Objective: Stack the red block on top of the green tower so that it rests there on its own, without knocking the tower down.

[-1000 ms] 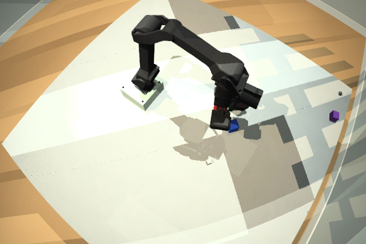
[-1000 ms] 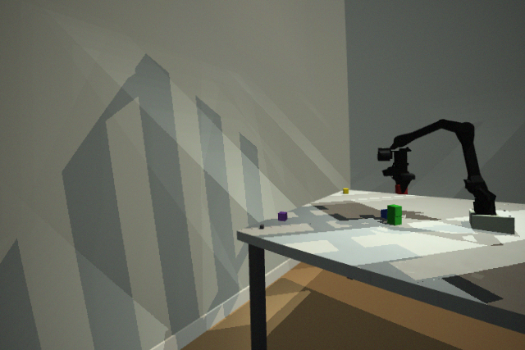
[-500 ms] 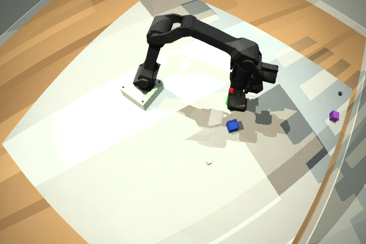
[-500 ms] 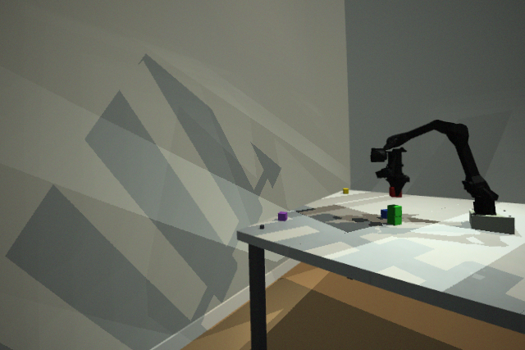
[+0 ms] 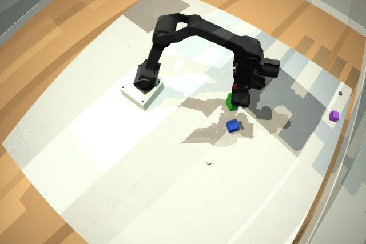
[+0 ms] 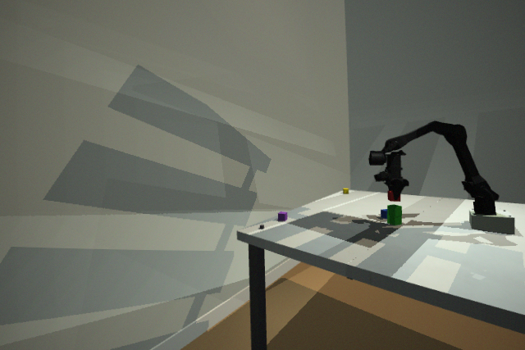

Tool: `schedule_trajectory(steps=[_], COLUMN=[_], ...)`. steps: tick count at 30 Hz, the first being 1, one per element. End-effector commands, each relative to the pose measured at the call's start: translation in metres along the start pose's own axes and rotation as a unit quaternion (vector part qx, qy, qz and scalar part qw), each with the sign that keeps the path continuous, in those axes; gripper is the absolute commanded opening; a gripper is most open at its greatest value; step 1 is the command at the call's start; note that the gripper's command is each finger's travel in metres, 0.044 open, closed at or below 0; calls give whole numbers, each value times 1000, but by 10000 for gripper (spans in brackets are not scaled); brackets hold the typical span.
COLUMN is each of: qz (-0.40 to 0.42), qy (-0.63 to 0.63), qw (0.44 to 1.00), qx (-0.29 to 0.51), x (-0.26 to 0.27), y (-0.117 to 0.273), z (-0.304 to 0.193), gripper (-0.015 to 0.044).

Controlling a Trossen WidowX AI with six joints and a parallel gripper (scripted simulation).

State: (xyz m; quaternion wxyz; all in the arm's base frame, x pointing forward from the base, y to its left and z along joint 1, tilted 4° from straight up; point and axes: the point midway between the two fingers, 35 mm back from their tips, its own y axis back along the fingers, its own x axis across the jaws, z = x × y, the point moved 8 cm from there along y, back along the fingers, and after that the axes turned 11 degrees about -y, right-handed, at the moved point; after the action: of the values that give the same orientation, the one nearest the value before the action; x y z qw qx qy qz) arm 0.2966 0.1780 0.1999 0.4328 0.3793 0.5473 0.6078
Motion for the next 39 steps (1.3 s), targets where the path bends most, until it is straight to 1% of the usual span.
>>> schedule_trajectory(steps=[1, 4, 37, 39], qz=[-4, -4, -4, -1], qy=[-2, -2, -2, 0], qw=[1000, 1000, 1000, 1000], qx=[5, 5, 5, 5], x=[0, 0, 0, 0], y=[-17, -24, -20, -23], z=[-1, -1, -1, -1], gripper=[0, 0, 0, 53])
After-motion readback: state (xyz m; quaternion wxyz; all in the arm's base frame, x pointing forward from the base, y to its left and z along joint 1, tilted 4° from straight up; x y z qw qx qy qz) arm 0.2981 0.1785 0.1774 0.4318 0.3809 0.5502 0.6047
